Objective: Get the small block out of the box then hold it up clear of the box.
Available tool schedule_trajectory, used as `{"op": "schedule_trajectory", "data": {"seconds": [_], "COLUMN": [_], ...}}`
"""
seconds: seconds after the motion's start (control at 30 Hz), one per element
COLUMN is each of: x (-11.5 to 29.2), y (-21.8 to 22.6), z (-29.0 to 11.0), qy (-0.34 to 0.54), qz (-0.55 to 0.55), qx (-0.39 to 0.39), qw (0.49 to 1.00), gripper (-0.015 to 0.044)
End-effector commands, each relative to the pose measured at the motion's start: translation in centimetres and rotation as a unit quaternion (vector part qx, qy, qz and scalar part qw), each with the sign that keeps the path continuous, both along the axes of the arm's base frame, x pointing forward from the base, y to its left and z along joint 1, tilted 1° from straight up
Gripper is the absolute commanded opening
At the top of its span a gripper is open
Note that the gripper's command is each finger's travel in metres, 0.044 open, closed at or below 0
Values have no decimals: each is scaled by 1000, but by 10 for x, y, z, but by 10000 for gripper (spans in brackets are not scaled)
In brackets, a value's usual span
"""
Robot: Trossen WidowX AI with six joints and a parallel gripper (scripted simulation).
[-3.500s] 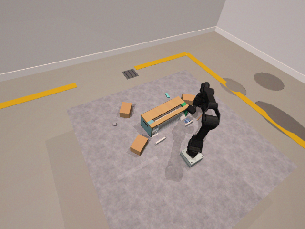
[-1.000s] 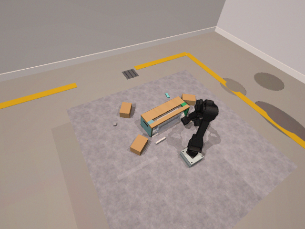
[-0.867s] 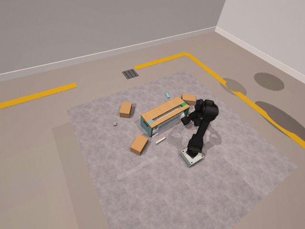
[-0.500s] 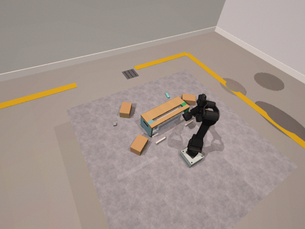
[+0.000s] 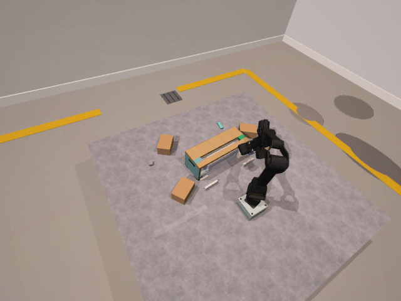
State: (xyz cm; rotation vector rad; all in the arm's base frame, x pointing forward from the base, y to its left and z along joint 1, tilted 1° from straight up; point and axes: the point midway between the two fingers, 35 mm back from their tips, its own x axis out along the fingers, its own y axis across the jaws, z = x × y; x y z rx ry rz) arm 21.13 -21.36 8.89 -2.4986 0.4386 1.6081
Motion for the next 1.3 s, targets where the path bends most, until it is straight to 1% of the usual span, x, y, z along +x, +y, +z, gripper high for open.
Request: {"op": "schedule_trajectory", "data": {"seconds": [0.0,0.57,1.27], "x": [-3,-20,-20], "y": [9,43,43], "z": [14,61,61], "qy": [-5,-55,-55], "qz": [-42,-198,-200], "qx": [-2,-7,-7], "qw": [999,979,978], "gripper": [0,0,0]}}
